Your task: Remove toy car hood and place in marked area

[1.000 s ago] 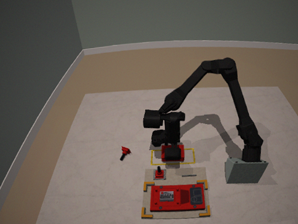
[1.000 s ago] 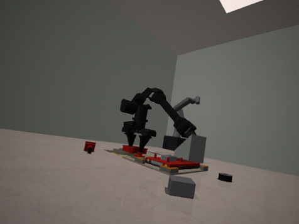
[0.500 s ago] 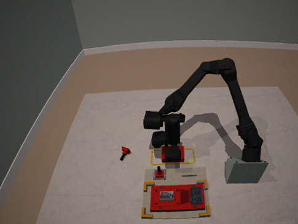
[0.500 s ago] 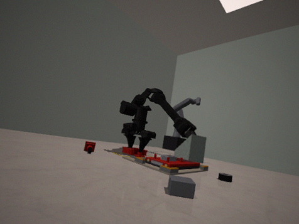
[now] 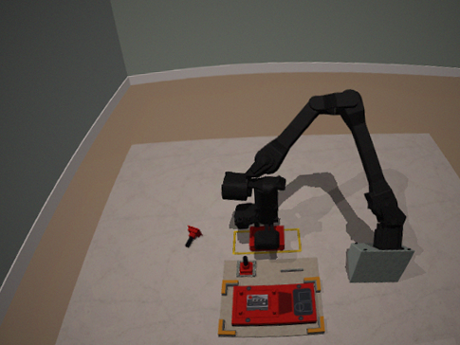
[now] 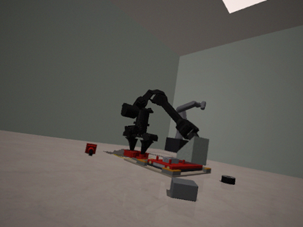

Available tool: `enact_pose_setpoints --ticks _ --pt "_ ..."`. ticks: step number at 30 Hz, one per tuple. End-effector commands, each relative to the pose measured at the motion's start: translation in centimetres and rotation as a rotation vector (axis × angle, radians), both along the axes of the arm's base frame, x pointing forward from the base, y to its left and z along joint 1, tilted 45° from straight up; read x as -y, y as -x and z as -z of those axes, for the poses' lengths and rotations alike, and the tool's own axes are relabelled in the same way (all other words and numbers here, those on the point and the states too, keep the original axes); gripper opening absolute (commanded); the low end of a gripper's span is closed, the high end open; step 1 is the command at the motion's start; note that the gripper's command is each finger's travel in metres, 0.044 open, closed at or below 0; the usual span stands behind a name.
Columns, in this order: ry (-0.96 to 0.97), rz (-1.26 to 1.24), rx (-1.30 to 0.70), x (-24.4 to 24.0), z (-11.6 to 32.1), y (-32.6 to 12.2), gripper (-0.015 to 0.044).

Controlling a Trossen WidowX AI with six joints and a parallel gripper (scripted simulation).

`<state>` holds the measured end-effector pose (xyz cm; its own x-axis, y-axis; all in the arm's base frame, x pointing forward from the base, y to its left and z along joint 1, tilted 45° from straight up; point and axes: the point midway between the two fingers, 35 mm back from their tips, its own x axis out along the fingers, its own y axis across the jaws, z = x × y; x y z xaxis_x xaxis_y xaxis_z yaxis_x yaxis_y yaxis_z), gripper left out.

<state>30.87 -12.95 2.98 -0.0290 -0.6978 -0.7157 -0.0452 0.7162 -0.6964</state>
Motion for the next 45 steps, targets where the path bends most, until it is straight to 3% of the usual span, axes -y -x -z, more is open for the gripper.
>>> enact_pose_setpoints --ticks 1,10,19,45 --pt "0.000 0.000 0.001 0.0 0.0 0.0 0.0210" --pt "-0.001 0.000 0.001 -0.4 -0.3 -0.1 0.0440" --pt "0.004 -0.001 0.001 -5.1 -5.1 -0.2 0.0440" --pt "0.004 -0.001 0.001 -5.1 -5.1 -0.2 0.0440"
